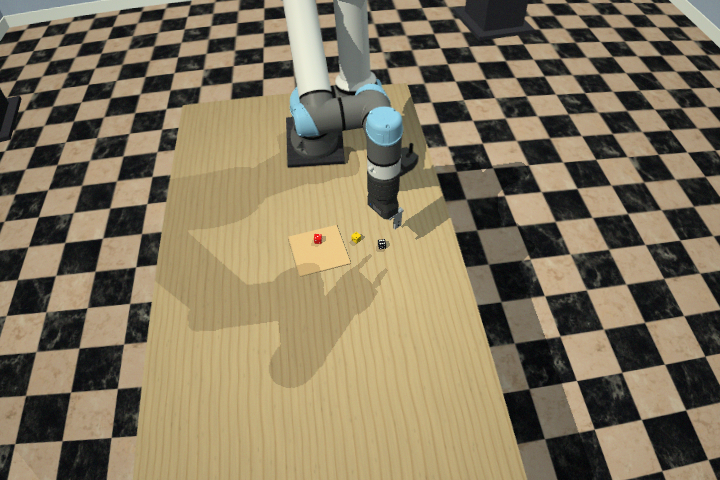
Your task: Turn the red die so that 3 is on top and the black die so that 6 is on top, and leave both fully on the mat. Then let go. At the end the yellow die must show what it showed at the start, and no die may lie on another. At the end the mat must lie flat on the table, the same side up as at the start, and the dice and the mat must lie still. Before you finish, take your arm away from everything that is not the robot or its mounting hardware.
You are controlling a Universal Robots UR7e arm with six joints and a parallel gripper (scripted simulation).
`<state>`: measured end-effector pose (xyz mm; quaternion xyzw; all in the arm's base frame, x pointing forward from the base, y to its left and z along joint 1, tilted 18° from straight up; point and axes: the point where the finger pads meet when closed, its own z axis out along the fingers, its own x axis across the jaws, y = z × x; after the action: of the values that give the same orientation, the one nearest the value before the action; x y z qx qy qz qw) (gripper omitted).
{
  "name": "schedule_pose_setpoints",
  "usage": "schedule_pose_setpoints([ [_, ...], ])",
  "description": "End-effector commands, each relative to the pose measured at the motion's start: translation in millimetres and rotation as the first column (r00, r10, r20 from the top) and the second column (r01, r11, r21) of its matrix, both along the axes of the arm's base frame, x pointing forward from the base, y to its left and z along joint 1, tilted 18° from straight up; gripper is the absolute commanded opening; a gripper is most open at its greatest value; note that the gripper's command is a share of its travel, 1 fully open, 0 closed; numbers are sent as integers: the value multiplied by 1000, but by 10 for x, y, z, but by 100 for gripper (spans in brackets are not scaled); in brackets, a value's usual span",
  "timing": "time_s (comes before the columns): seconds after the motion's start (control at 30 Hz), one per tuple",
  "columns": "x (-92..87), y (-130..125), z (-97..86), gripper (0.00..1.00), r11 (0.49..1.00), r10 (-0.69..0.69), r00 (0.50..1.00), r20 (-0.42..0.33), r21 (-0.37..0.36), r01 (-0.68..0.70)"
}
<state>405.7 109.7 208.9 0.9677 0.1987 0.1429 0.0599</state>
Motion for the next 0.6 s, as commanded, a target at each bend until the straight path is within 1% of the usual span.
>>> schedule_pose_setpoints([
  [0.0,6,27,-26,100,987,-156,988,7,50,156],
  [0.03,10,30,-30,100,980,-189,982,7,61,189],
  [0.13,11,31,-31,100,979,-195,981,7,62,195],
  [0.23,25,40,-46,100,946,-310,951,5,100,308],
  [0.27,25,40,-47,100,945,-313,950,5,101,311],
  [0.3,30,42,-52,100,930,-352,936,3,114,349],
  [0.43,41,46,-62,100,895,-428,904,-3,140,424],
  [0.47,45,46,-67,100,877,-460,888,-6,151,456],
  [0.5,46,47,-68,100,874,-466,885,-6,153,461],
  [0.57,54,47,-76,100,839,-523,853,-13,173,517],
])
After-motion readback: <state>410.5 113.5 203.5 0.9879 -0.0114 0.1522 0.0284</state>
